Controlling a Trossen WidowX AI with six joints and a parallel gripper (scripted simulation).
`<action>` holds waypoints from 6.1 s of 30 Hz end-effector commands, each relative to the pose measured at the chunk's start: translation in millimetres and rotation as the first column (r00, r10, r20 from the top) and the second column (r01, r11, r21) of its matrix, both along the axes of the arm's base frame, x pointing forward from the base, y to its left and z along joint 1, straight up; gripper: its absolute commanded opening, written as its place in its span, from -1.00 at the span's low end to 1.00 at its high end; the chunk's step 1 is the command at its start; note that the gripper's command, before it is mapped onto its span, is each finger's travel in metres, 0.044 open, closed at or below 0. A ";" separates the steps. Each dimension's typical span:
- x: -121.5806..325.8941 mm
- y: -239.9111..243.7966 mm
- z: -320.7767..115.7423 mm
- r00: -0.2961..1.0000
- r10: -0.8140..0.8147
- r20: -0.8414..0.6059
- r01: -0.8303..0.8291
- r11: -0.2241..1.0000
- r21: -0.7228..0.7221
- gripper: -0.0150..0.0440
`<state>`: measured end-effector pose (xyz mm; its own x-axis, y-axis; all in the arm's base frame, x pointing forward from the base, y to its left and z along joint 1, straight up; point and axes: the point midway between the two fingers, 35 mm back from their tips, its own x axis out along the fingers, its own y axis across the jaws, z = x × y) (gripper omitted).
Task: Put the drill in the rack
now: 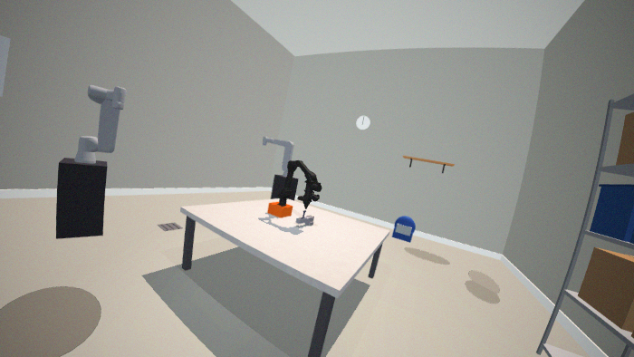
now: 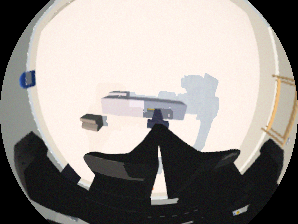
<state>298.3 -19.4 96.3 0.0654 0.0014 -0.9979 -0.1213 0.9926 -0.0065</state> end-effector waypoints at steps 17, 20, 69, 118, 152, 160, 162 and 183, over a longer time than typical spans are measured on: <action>-5.6 -2.2 -16.7 0.999 -0.039 -0.038 0.039 0.999 -0.004 -0.49; -7.3 -2.6 -19.3 0.999 -0.039 -0.038 0.039 0.999 -0.004 -0.49; -6.4 -2.0 -29.0 0.999 -0.039 -0.038 0.039 0.999 -0.004 -0.49; -12.1 -3.1 -47.3 0.998 -0.039 -0.039 0.039 0.999 -0.004 -0.49; -2.5 -0.2 14.9 1.000 -0.015 -0.023 0.015 1.000 -0.001 0.75; 1.4 102.0 -43.7 0.582 0.812 -0.040 -0.813 0.581 -0.026 1.00; -4.0 123.9 -56.9 0.395 0.918 -0.045 -0.919 0.394 -0.028 1.00; -17.8 159.2 -79.2 0.040 0.998 -0.054 -0.999 0.039 -0.026 1.00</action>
